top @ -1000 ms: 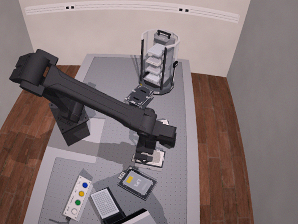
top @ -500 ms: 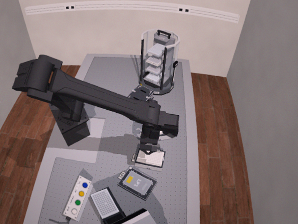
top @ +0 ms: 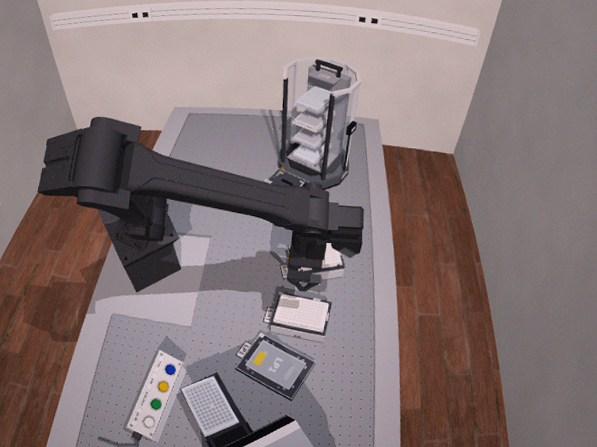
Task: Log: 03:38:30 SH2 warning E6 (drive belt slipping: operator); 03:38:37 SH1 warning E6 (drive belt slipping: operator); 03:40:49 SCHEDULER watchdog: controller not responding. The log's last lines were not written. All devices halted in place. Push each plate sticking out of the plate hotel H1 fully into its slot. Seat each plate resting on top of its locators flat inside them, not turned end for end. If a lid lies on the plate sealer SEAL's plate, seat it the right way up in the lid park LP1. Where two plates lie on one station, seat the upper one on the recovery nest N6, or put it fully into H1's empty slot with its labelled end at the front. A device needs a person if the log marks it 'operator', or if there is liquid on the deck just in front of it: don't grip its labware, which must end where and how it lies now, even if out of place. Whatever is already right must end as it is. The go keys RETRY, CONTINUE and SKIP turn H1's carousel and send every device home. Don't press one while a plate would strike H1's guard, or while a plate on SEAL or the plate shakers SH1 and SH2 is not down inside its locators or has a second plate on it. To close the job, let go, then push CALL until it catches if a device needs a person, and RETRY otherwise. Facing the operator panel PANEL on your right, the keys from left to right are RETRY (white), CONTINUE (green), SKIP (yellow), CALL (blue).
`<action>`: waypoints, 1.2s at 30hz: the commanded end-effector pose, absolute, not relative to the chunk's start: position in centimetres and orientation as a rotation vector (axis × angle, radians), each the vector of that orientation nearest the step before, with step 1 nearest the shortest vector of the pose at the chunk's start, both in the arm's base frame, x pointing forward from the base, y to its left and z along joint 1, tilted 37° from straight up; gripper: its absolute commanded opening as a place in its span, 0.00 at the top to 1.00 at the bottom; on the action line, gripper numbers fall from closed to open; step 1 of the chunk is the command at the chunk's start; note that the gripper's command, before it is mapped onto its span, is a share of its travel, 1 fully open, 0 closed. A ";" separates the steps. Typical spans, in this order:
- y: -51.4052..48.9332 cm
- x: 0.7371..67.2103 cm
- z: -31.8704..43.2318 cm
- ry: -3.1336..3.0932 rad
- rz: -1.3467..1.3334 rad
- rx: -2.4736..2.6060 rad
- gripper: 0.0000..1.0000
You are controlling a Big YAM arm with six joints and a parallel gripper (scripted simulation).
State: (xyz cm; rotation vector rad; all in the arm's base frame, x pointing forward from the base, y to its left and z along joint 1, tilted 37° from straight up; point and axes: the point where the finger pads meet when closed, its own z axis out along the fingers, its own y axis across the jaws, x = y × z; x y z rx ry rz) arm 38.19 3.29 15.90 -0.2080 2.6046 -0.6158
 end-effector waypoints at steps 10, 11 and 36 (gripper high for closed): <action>7.8 39.8 15.8 2.586 -0.594 -0.180 0.00; 8.1 39.8 15.7 2.587 -0.593 -0.180 0.00; 8.2 39.7 15.4 2.555 -0.755 -0.793 0.00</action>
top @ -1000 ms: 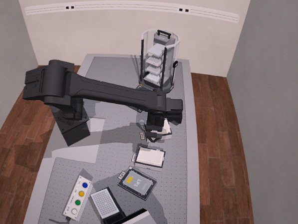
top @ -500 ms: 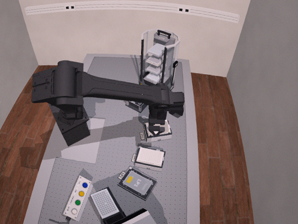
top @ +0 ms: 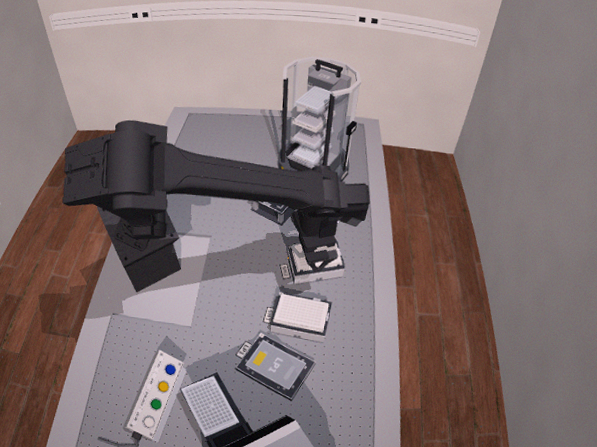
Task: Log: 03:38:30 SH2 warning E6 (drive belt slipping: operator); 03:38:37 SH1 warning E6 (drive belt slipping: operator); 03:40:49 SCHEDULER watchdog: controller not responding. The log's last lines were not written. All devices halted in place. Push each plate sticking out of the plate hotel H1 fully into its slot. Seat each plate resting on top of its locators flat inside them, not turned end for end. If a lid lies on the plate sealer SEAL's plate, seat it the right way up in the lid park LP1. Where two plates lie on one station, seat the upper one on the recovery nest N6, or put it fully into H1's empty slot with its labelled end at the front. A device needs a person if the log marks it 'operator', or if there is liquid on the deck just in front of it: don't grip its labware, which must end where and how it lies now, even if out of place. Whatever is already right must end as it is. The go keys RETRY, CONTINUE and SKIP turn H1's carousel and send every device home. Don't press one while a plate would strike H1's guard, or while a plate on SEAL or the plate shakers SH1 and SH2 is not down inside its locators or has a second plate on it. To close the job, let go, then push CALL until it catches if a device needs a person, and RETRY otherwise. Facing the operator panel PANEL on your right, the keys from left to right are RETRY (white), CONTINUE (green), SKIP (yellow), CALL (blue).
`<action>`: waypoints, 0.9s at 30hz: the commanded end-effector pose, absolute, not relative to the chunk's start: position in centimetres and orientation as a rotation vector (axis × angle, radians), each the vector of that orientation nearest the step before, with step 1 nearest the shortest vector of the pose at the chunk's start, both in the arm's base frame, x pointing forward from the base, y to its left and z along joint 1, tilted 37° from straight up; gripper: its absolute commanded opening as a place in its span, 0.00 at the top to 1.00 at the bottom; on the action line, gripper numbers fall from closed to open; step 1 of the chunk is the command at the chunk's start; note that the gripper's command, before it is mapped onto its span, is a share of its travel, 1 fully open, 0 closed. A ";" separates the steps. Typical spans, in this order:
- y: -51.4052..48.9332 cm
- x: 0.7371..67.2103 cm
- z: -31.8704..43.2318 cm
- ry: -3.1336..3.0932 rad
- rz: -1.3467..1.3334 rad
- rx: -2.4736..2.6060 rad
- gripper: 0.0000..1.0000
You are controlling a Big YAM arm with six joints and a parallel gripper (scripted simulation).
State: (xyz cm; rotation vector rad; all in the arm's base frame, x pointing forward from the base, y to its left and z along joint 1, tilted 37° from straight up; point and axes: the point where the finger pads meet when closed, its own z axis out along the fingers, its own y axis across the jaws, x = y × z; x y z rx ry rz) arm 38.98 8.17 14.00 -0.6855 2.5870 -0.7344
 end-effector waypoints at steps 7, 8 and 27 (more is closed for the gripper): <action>8.2 39.7 15.4 2.513 -0.804 -1.011 0.00; 8.2 39.7 15.4 2.505 -0.811 -1.043 0.00; 8.2 39.7 15.4 2.328 -0.912 -1.568 0.00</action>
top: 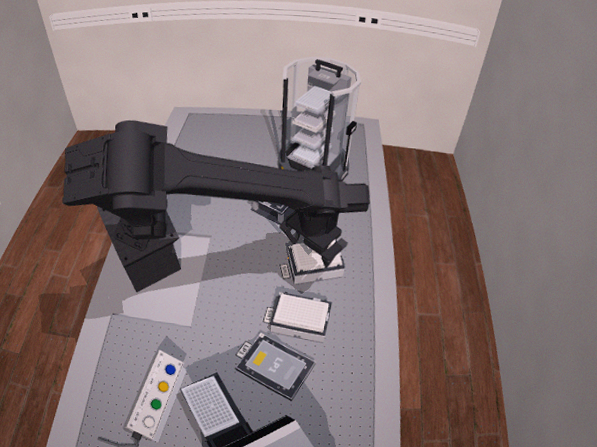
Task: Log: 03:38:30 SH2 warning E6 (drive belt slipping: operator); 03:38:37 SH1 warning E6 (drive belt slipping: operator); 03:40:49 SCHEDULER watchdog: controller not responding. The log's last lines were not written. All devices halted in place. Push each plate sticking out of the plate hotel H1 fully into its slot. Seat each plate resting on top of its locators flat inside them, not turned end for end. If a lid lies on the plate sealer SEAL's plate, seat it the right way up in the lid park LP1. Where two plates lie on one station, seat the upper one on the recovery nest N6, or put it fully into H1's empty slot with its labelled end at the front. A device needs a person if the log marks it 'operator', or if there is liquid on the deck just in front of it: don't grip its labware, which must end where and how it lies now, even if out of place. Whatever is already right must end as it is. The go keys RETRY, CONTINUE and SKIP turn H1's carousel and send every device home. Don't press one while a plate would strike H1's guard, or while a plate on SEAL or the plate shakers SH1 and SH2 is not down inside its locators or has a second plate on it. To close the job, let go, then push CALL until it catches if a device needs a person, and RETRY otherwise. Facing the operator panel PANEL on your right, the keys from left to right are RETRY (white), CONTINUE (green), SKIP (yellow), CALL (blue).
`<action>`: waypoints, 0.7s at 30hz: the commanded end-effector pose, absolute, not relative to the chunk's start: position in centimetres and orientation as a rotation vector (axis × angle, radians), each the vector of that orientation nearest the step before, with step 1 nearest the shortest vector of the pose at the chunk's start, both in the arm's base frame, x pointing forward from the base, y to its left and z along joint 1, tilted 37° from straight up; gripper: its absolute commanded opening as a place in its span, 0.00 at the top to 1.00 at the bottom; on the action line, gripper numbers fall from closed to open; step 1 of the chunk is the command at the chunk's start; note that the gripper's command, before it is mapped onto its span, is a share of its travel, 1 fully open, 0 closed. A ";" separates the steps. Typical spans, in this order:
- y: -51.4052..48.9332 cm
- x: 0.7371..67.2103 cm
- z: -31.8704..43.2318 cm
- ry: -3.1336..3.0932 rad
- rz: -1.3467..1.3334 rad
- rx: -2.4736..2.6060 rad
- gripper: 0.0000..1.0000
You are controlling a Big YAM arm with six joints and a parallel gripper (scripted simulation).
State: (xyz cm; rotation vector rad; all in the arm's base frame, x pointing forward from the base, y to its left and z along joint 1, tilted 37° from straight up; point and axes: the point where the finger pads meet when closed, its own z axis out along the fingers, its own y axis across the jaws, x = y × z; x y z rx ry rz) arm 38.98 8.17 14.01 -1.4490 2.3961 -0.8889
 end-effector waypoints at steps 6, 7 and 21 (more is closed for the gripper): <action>8.2 39.7 15.4 2.271 -0.932 -1.689 0.00; 8.2 39.7 15.4 2.256 -0.937 -1.719 0.00; 8.2 39.7 15.4 2.049 -0.986 -2.072 0.00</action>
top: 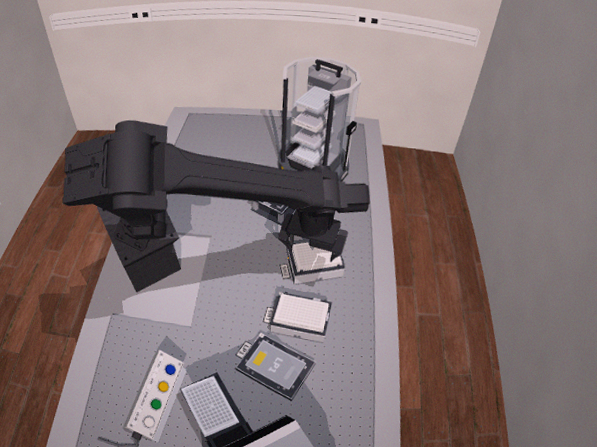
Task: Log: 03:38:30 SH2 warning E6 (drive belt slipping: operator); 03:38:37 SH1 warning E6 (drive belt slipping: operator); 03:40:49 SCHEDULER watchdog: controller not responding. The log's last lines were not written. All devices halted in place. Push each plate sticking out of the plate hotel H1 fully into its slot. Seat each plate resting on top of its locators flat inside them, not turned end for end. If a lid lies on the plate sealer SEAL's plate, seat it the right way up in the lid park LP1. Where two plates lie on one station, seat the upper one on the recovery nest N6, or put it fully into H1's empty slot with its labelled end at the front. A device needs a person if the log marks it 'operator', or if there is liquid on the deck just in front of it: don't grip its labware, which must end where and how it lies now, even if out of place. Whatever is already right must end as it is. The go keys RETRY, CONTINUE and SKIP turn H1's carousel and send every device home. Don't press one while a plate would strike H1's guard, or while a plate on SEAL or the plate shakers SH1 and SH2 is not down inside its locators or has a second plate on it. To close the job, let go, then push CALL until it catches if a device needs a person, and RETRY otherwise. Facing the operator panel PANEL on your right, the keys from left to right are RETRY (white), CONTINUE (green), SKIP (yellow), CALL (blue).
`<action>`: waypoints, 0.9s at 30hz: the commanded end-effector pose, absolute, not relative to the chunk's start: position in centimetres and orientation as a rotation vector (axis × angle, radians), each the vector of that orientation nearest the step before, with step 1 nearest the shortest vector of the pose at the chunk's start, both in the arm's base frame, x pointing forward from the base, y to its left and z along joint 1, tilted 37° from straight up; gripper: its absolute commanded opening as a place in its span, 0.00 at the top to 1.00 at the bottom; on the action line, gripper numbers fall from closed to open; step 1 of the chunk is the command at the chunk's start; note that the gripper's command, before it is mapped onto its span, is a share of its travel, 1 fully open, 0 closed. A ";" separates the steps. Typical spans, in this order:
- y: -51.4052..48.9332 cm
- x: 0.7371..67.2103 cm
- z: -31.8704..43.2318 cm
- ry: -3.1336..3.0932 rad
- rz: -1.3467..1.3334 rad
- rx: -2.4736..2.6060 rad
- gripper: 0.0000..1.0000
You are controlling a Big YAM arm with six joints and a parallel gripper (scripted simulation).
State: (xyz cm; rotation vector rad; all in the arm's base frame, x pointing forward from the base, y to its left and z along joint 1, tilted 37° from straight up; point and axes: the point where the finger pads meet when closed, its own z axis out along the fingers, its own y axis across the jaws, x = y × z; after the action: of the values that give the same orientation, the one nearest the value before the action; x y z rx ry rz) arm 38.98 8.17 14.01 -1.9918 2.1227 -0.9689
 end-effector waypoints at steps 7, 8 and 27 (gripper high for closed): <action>8.5 39.6 15.0 2.035 -0.986 -2.086 0.00; 8.5 39.6 15.0 2.035 -0.986 -2.086 0.00; 6.3 40.8 10.8 2.054 -0.979 -2.114 0.00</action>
State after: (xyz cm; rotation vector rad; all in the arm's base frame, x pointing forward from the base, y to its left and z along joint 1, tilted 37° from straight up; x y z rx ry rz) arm 40.10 6.76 11.38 -2.1115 2.0630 -0.9742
